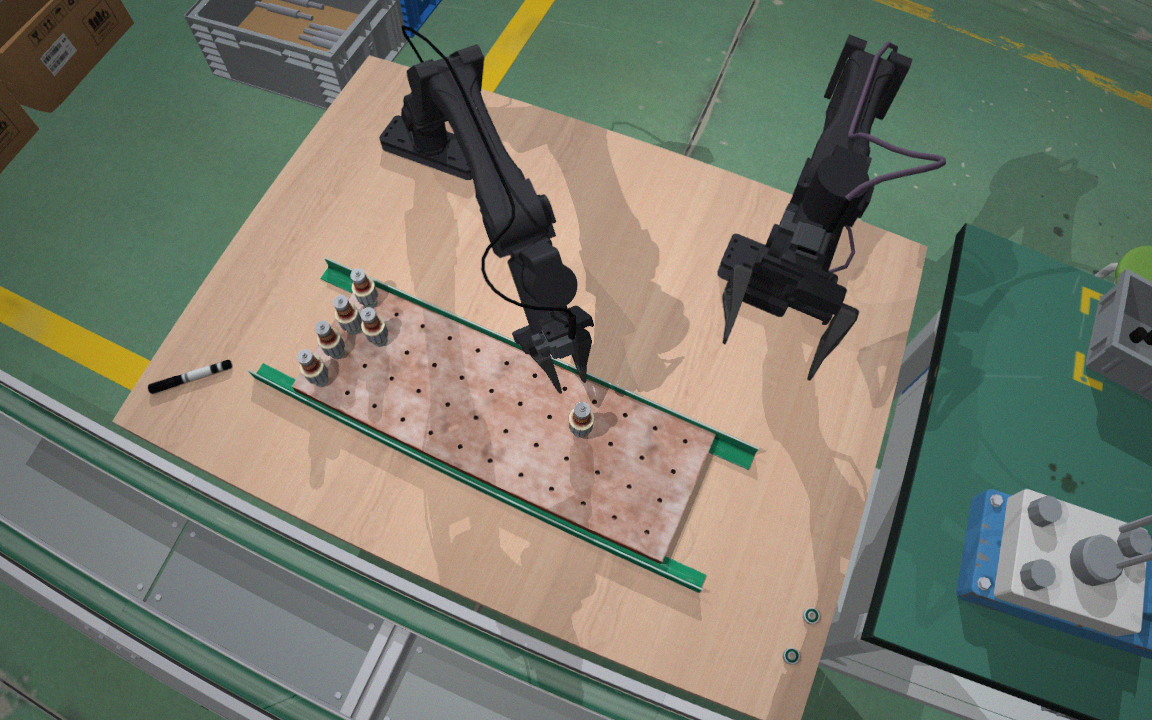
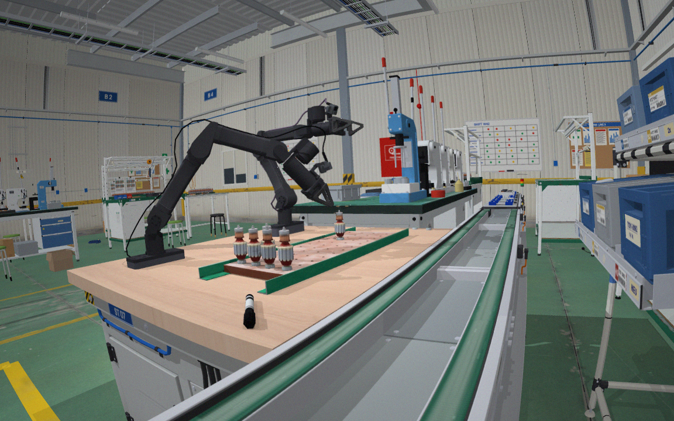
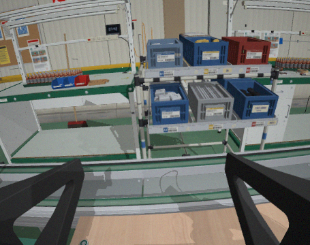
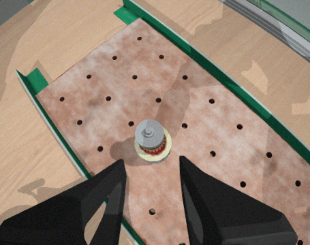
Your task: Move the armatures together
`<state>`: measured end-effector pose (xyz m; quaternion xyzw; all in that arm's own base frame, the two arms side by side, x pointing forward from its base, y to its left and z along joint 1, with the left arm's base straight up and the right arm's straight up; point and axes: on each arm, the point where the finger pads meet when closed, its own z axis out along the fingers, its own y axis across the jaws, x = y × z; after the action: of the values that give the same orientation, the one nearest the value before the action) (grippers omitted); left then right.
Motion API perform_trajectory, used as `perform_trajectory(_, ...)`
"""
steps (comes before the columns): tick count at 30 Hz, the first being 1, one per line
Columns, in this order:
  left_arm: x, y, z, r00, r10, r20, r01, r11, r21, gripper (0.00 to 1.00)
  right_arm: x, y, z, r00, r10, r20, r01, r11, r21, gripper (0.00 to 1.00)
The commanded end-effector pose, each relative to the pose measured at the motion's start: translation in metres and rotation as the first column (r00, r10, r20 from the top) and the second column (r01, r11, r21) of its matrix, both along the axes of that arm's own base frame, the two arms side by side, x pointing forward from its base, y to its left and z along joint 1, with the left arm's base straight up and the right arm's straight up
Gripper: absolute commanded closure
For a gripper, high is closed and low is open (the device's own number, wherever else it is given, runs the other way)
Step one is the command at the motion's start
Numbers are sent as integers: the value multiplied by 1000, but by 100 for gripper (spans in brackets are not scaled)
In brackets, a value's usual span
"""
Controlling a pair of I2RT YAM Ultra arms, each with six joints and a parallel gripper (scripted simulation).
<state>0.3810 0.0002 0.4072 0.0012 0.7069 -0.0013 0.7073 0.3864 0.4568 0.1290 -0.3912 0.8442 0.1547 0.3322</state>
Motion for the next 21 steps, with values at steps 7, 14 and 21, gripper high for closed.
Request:
perform_trajectory(7,-1,-4,17,999,-15,28,15,1000,4,0,7,23,-1,999,19,38,-20,1000,24,62)
perform_trajectory(14,-1,-4,17,999,-15,28,15,1000,4,0,9,26,0,999,19,38,-19,1000,20,62)
perform_trajectory(21,-1,-4,17,999,-15,28,15,1000,4,0,13,33,-17,999,20,31,-20,1000,10,62)
